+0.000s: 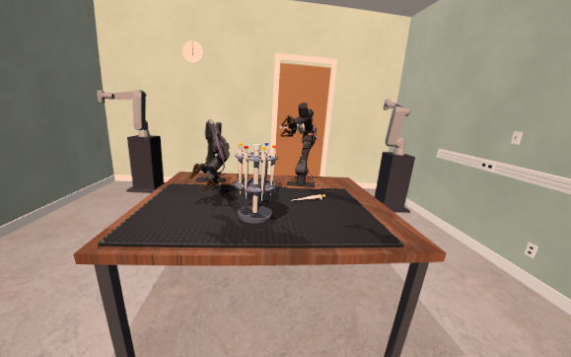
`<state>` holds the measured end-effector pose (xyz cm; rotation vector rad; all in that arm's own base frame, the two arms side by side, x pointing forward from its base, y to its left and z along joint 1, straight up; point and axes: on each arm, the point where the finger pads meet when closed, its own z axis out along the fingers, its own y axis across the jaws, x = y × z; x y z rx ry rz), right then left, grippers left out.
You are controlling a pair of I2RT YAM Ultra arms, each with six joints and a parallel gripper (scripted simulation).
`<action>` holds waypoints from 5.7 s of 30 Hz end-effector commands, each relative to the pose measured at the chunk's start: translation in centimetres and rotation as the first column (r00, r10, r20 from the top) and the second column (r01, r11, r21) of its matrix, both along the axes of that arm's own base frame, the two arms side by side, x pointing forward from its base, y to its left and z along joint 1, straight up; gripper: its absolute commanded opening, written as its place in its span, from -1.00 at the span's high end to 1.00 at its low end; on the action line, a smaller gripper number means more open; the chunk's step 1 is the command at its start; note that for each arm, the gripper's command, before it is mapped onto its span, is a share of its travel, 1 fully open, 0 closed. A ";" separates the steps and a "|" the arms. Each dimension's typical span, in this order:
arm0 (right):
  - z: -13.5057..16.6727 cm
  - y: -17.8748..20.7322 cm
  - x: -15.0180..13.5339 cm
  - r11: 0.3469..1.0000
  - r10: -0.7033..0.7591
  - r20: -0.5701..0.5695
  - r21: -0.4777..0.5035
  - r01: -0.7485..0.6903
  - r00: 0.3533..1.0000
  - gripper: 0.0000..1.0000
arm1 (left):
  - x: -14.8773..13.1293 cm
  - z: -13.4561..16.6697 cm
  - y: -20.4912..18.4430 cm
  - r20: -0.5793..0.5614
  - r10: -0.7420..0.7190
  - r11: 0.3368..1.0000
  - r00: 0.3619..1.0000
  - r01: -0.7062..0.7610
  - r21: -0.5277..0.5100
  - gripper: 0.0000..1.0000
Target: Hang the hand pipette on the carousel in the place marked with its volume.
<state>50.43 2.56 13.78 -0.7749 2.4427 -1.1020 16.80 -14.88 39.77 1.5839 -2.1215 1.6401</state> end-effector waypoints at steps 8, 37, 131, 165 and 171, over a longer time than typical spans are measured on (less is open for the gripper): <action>0.6 0.0 0.1 1.000 -0.001 0.016 0.004 0.001 1.000 -1.00 | 0.0 0.2 0.0 0.007 0.000 1.000 1.000 0.000 -0.002 -1.00; 2.8 -5.7 -1.9 1.000 -0.001 0.020 0.007 0.001 1.000 -1.00 | -2.5 2.1 5.0 0.000 0.000 1.000 1.000 0.000 0.000 -1.00; 4.6 -9.9 -3.2 1.000 -0.001 0.015 0.001 0.001 1.000 -1.00 | -4.6 4.0 9.4 0.072 0.076 0.996 0.994 -0.079 0.047 -1.00; 10.6 -7.7 -6.1 0.980 -0.024 0.122 0.201 -0.001 0.992 -1.00 | -4.6 4.0 9.4 0.076 0.075 0.996 0.994 -0.078 0.045 -1.00; 12.7 -7.7 -8.2 0.945 -0.075 0.161 0.327 0.019 0.984 -1.00 | -4.6 4.0 9.4 0.076 0.075 0.996 0.994 -0.078 0.045 -1.00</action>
